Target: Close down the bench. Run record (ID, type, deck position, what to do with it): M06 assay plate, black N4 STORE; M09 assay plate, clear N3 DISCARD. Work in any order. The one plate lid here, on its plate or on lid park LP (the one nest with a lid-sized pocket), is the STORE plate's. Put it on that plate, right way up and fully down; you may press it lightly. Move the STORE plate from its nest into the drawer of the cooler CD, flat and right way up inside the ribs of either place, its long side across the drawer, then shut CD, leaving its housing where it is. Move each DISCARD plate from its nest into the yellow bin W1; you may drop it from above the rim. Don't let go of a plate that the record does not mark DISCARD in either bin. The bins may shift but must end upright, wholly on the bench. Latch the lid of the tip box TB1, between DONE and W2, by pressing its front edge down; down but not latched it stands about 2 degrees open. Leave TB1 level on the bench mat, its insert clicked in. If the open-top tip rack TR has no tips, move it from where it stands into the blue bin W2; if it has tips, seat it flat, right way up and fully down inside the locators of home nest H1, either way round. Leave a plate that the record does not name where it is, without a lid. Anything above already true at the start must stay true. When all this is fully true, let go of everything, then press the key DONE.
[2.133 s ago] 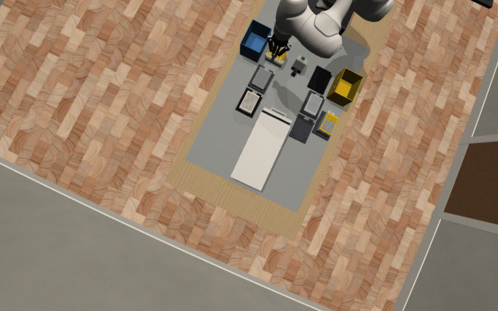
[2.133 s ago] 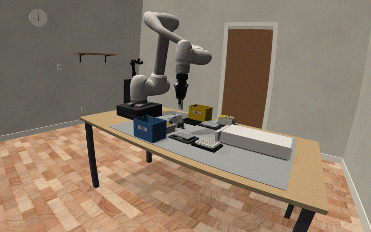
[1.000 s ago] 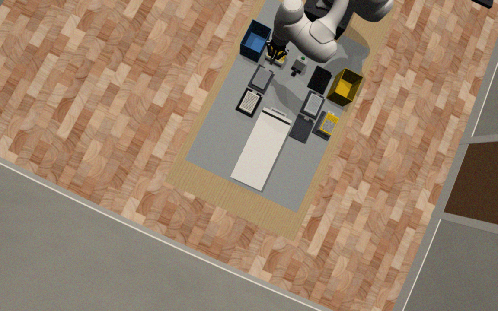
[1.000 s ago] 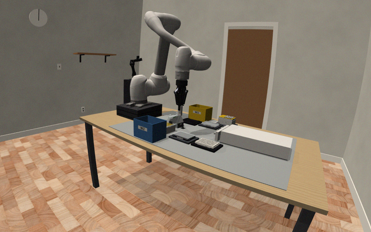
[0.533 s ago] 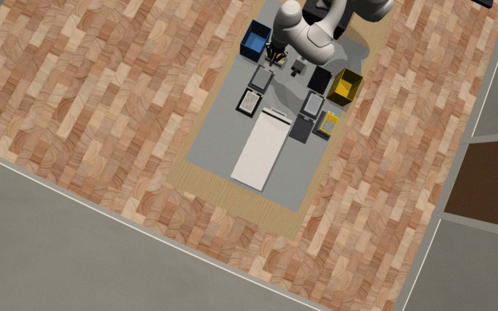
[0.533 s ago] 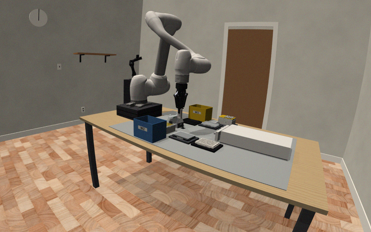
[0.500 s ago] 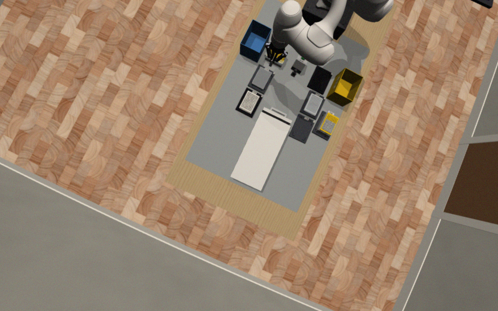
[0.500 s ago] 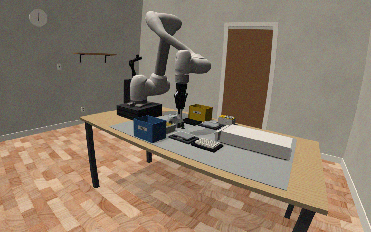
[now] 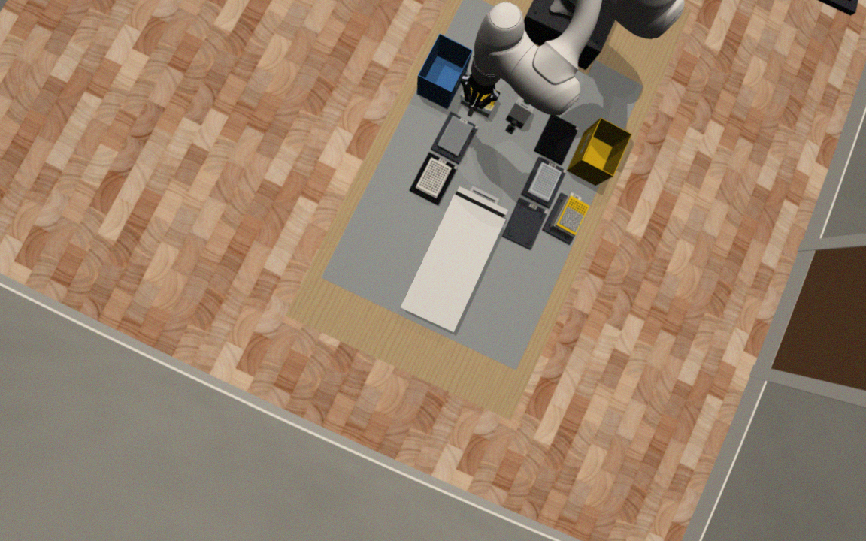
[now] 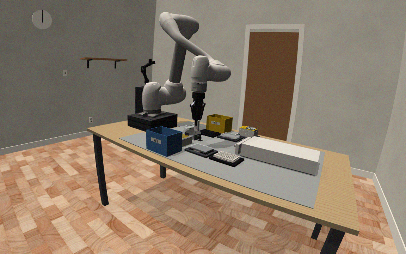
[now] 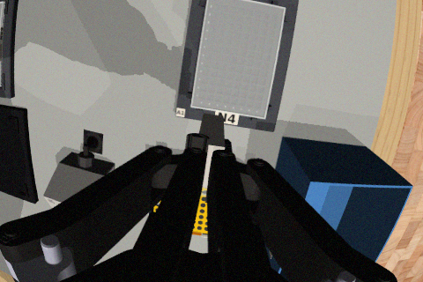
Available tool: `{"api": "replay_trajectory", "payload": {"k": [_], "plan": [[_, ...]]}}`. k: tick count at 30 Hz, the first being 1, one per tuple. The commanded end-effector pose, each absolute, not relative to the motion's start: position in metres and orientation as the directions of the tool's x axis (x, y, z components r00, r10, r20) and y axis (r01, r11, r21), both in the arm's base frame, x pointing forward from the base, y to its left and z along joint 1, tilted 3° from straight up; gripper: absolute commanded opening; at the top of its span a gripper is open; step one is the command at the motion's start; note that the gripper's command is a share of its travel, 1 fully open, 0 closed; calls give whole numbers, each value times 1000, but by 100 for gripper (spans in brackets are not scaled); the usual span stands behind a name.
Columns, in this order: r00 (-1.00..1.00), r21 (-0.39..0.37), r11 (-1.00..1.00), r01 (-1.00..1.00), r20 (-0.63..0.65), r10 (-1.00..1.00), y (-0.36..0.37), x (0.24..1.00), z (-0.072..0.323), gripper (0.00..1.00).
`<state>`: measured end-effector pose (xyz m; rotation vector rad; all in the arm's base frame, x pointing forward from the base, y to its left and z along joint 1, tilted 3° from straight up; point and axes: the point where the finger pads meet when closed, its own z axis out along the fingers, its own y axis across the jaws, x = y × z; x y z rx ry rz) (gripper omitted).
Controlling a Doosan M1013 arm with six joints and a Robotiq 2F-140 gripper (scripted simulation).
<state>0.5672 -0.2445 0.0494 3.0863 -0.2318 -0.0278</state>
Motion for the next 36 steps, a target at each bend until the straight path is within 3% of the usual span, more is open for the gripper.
{"api": "replay_trajectory", "payload": {"k": [1, 36], "plan": [[989, 48, -988, -149, -14, -150, -244, 565, 50, 0], [989, 48, -988, -149, -14, -150, -238, 524, 56, 0]]}}
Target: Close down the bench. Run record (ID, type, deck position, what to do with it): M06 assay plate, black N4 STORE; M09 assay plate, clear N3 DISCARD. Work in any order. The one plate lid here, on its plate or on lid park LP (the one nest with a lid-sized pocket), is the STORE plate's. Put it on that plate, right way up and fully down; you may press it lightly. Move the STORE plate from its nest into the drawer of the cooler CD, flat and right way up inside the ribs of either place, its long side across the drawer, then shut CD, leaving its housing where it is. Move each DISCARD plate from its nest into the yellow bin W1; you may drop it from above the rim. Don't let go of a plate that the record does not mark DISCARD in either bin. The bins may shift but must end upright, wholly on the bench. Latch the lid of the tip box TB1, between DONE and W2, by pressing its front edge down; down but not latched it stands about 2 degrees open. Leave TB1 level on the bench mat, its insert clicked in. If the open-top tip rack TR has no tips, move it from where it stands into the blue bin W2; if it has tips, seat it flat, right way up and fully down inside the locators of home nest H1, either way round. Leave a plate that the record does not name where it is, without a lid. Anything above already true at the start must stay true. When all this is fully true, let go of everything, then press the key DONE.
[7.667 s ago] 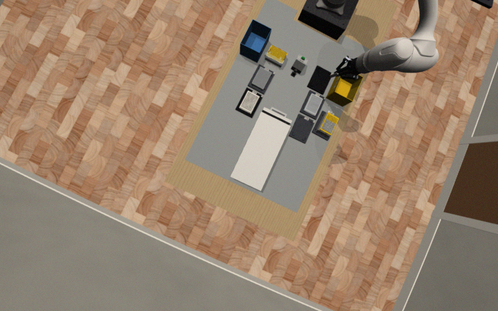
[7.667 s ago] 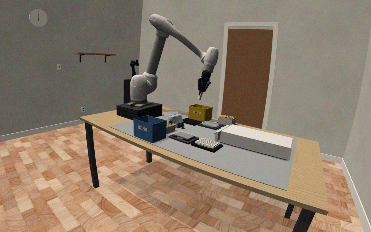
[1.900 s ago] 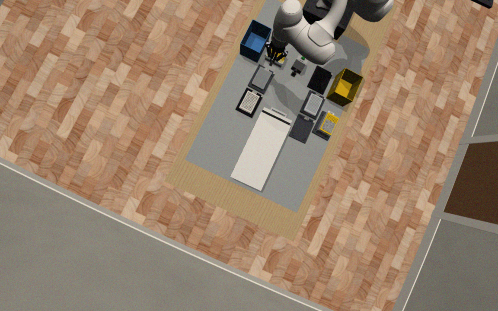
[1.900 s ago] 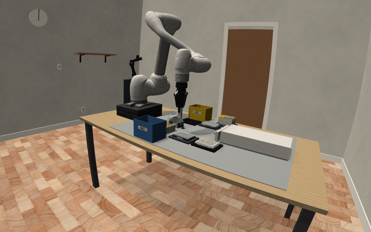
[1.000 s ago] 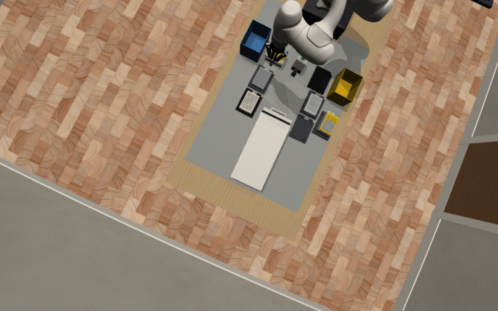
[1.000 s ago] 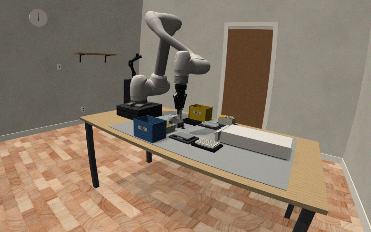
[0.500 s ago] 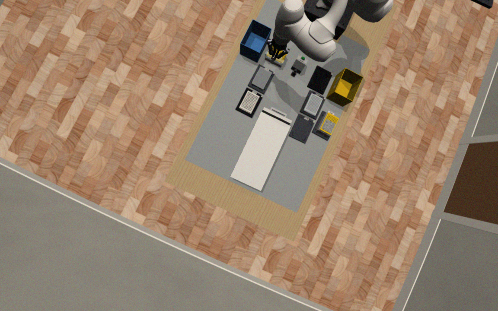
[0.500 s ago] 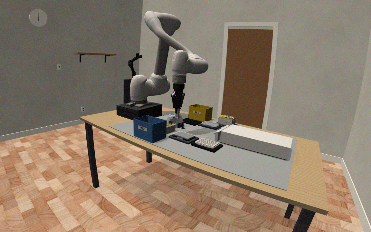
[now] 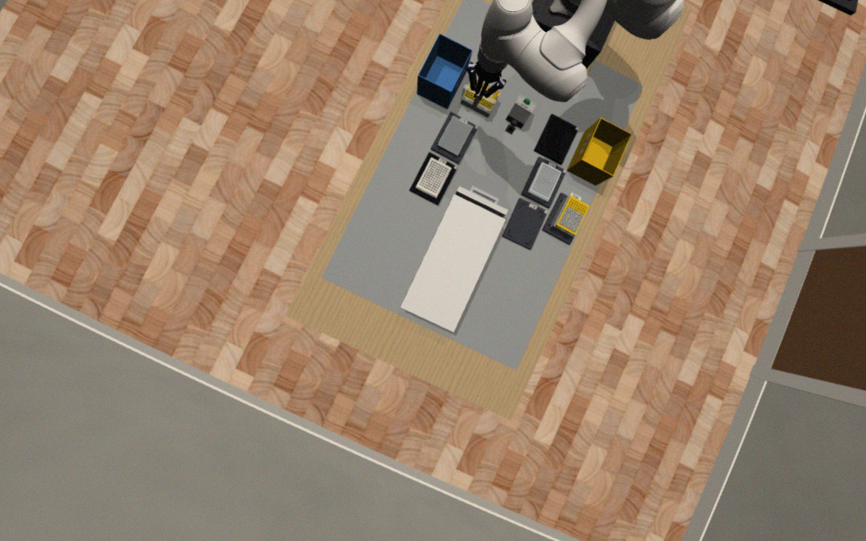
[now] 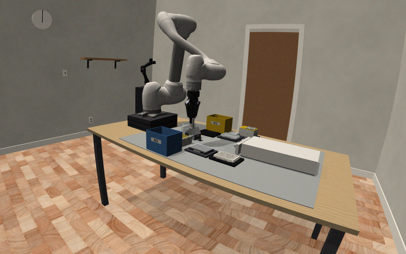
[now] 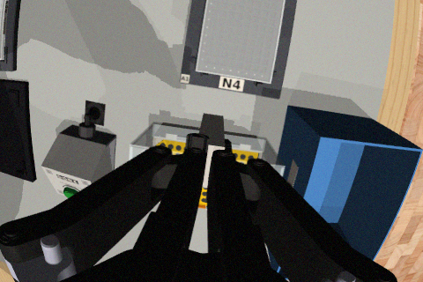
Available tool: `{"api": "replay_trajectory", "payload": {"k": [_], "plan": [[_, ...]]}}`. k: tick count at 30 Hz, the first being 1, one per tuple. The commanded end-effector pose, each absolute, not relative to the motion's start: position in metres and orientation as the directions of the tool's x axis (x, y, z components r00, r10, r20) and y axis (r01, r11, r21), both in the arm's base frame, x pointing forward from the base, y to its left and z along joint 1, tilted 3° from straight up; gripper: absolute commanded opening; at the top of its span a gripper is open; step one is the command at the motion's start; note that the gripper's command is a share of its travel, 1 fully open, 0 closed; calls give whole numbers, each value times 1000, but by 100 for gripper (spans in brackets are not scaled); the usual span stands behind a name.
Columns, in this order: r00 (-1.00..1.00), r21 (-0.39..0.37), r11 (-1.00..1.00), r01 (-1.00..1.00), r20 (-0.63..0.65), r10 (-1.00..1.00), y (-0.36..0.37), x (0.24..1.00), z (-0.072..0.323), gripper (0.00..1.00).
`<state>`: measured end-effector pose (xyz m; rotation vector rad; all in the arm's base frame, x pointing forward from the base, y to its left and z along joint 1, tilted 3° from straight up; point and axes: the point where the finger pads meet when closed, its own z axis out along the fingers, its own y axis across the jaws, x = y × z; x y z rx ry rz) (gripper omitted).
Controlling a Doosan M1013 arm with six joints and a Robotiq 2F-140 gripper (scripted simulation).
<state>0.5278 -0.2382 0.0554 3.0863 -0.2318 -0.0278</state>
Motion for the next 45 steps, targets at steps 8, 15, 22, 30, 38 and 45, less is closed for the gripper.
{"api": "replay_trajectory", "payload": {"k": [8, 15, 22, 30, 38, 45], "plan": [[989, 48, -988, -149, -14, -150, -236, 514, 58, 0], [989, 48, -988, -149, -14, -150, -235, 507, 59, 0], [989, 48, -988, -149, -14, -150, -234, 498, 60, 0], [989, 48, -988, -149, -14, -150, -232, 490, 61, 0], [989, 48, -988, -149, -14, -150, -231, 480, 63, 0], [989, 48, -988, -149, -14, -150, -230, 474, 64, 0]]}}
